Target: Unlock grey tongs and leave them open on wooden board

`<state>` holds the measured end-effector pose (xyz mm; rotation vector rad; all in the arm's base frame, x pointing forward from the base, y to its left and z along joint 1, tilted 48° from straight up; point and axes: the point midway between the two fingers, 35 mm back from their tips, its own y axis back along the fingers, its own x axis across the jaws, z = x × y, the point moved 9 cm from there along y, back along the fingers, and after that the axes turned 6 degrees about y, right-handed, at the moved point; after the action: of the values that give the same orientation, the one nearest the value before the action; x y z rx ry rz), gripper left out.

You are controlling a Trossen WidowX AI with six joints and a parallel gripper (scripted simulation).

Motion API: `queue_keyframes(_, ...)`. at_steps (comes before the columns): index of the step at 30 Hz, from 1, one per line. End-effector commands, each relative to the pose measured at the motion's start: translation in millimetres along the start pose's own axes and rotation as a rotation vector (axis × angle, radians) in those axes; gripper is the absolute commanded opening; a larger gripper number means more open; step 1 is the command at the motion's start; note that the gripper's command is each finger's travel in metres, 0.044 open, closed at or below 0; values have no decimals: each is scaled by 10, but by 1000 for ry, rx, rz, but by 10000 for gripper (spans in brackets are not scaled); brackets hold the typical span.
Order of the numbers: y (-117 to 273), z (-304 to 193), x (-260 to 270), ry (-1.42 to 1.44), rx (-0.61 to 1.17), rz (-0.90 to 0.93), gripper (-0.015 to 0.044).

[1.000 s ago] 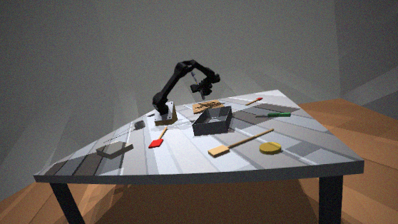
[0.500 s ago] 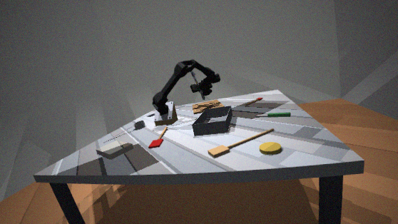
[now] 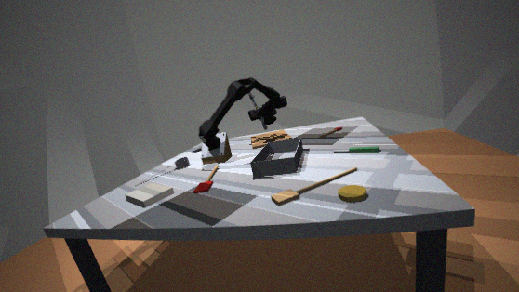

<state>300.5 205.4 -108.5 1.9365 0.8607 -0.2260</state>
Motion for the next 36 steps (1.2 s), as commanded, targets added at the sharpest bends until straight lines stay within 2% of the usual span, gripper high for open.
queue_keyframes(1, -50, -80, 36, -4, -62, -24, -150)
queue_keyframes(19, -449, -667, 153, -30, -650, -157, -150)
queue_keyframes(36, -784, -1227, 107, 12, -1178, -114, -150)
